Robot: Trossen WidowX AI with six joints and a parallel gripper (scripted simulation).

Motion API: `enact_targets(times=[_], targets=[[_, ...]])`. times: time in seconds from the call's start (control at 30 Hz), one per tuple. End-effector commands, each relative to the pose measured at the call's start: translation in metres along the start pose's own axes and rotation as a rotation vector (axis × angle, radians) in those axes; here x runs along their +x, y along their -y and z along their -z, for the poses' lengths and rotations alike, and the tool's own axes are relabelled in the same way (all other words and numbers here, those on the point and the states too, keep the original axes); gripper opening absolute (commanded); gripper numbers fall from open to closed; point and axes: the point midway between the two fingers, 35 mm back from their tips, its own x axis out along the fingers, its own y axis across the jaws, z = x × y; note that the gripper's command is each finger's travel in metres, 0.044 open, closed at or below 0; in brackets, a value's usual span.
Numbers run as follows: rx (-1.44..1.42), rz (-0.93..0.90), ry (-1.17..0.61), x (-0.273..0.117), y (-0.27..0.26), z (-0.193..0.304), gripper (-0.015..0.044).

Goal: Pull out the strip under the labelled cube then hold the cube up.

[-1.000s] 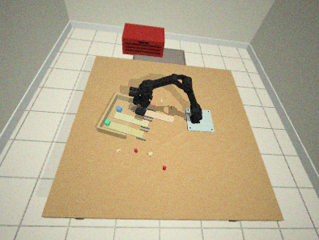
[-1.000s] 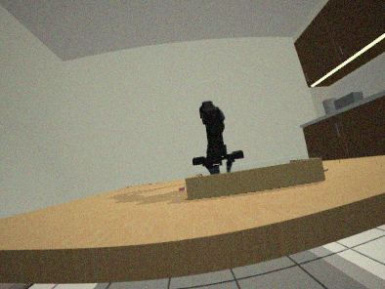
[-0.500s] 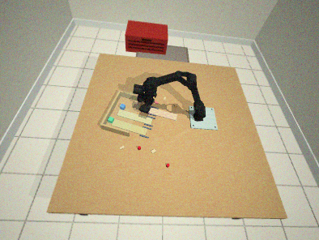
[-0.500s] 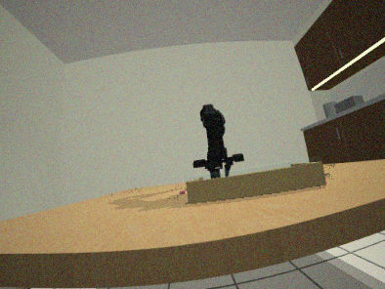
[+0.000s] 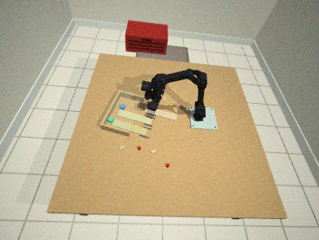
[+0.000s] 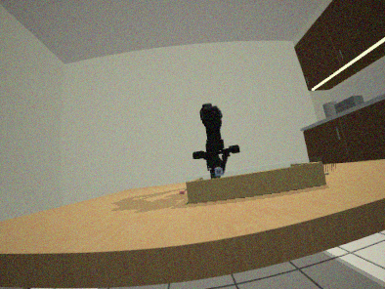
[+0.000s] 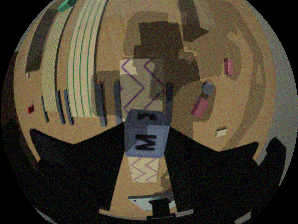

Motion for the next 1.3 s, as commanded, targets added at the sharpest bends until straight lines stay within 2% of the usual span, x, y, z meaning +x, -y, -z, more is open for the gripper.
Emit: enact_targets(times=[0.0, 0.3, 0.57, 1.27], targets=[[-0.004, 0.0, 0.0, -0.002, 0.002, 0.006, 0.0], [-0.004, 0.0, -0.002, -0.003, 0.007, 0.03, 0.0], [-0.004, 0.0, -0.002, -0.037, 0.007, 0.03, 0.0], [-0.004, 0.0, -0.002, -0.038, 0.007, 0.03, 0.0]])
